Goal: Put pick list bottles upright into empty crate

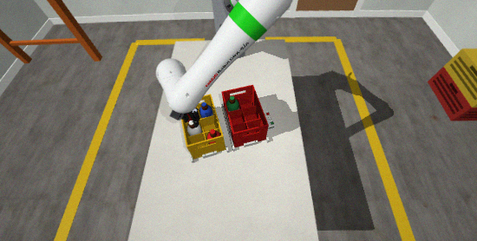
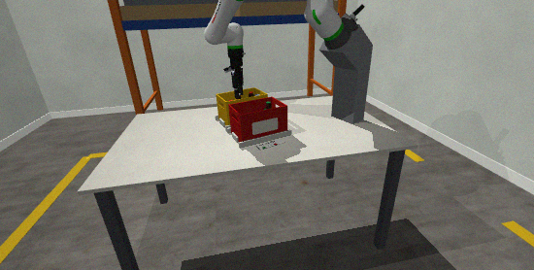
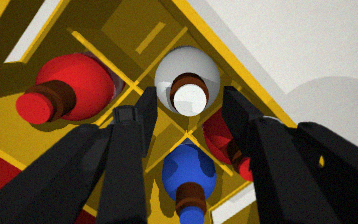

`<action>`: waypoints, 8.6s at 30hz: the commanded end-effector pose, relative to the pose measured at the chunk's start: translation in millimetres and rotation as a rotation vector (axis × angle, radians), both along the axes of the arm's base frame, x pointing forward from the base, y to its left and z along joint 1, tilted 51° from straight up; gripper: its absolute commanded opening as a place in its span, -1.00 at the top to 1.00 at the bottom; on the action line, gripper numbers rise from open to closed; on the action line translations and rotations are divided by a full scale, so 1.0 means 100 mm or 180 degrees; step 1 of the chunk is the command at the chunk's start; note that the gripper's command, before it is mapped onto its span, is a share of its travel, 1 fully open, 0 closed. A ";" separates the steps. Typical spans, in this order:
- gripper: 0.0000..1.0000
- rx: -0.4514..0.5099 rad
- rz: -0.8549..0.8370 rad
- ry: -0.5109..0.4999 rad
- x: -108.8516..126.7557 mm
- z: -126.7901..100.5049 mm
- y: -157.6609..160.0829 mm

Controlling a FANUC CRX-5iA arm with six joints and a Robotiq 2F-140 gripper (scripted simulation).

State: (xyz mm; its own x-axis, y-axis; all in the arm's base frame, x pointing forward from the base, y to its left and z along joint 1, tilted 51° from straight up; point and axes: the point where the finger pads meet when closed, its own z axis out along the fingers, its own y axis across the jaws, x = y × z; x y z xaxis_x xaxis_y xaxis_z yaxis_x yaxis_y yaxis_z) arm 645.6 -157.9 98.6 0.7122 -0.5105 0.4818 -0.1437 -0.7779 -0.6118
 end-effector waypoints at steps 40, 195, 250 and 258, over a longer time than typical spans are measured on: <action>0.80 -0.0004 -0.0003 -0.0004 0.06 -0.04 0.02; 0.80 -0.0005 -0.0003 -0.0003 -1.21 1.09 -0.56; 0.80 -0.0004 -0.0003 -0.0003 -1.59 1.20 0.34; 0.80 -0.0004 -0.0003 -0.0003 -1.63 1.21 0.45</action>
